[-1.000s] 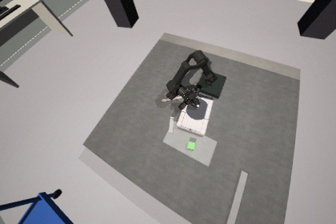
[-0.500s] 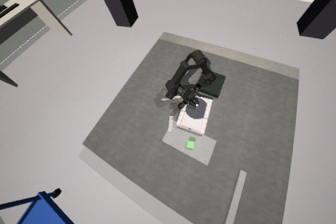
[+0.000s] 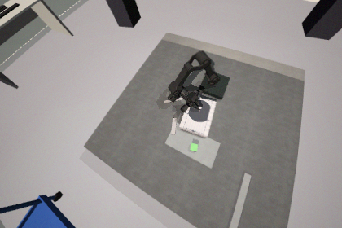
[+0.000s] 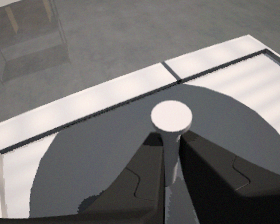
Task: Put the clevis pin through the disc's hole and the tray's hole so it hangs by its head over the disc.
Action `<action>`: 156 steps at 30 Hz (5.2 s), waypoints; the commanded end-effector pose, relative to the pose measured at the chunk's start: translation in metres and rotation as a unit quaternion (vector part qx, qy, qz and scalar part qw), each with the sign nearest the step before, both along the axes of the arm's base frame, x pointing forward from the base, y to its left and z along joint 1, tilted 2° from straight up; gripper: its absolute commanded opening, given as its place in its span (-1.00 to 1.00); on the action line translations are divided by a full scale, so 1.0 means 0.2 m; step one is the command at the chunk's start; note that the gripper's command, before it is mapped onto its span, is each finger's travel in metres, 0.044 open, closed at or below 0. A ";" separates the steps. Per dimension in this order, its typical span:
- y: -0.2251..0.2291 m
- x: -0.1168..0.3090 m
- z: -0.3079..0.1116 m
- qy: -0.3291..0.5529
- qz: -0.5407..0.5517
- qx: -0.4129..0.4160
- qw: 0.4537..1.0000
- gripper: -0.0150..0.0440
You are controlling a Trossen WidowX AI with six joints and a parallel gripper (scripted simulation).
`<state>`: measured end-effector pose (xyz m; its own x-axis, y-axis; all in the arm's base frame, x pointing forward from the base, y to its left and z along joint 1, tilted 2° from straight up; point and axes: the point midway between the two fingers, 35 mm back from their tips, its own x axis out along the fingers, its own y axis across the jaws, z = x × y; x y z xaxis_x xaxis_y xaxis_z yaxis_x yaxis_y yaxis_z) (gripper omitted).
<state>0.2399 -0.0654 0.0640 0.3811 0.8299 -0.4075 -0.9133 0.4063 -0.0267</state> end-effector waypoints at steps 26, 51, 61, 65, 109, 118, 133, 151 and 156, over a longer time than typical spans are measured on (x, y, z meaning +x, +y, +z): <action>0.00 0.07 0.00 -0.001 -0.001 0.000 1.000 -0.49; -0.01 0.12 0.00 -0.001 -0.001 0.000 1.000 -0.49; -0.01 0.14 0.00 -0.001 -0.001 0.000 1.000 -0.49; -0.01 0.15 0.00 -0.001 -0.001 0.000 1.000 -0.49; -0.02 0.23 0.01 -0.002 -0.001 0.000 1.000 -0.49; -0.02 0.23 0.01 -0.003 0.000 -0.001 1.000 -0.49; -0.02 0.23 0.00 -0.002 -0.001 0.000 1.000 -0.49; -0.02 0.24 -0.01 -0.004 0.000 -0.002 1.000 -0.49; -0.02 0.24 -0.01 -0.004 0.000 -0.001 1.000 -0.49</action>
<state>0.2871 -0.0696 0.0622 0.3838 0.8288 -0.4071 -0.9133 0.4058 -0.0349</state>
